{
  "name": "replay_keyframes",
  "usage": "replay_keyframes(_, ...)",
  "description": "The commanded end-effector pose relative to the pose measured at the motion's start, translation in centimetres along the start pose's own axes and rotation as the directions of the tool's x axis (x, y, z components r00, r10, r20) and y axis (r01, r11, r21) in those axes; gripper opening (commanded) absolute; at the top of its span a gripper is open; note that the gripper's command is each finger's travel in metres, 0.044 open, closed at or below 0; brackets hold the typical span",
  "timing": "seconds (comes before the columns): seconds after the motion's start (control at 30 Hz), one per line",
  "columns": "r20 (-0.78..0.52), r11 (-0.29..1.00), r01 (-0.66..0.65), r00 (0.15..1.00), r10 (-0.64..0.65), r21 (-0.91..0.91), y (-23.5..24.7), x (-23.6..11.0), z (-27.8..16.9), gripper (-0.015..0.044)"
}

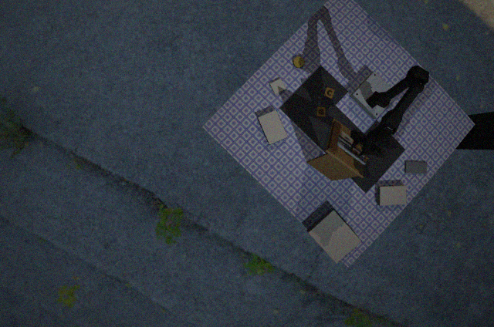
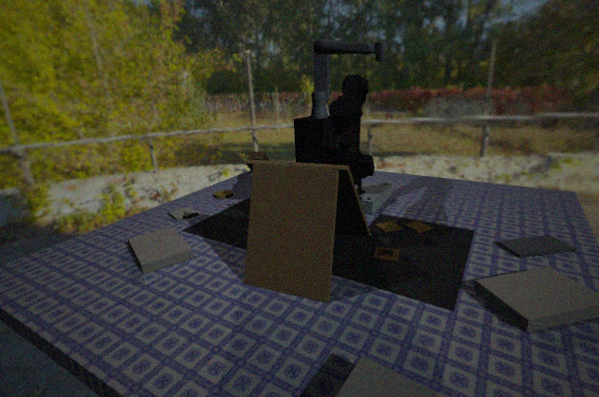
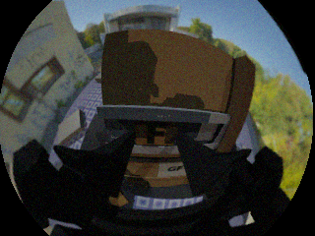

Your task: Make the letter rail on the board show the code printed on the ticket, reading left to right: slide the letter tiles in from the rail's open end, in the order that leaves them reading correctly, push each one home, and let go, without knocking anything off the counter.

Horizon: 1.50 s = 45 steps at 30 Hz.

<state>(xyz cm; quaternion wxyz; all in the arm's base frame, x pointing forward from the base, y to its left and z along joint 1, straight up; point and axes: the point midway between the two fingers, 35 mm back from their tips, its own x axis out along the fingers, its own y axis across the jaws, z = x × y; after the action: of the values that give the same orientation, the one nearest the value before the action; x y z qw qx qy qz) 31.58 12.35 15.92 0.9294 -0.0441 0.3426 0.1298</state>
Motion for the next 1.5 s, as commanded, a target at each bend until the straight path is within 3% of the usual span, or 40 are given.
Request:
replay_keyframes(0.0, -0.003, 1.000, -0.003, 1.000, 0.003, -0.002, -0.2, 0.0, -0.2, 0.0000)
replay_keyframes(1.47, -0.003, 1.000, -0.001, 1.000, 0.001, -0.005, -2.6, 0.0, -0.1, 0.0000)
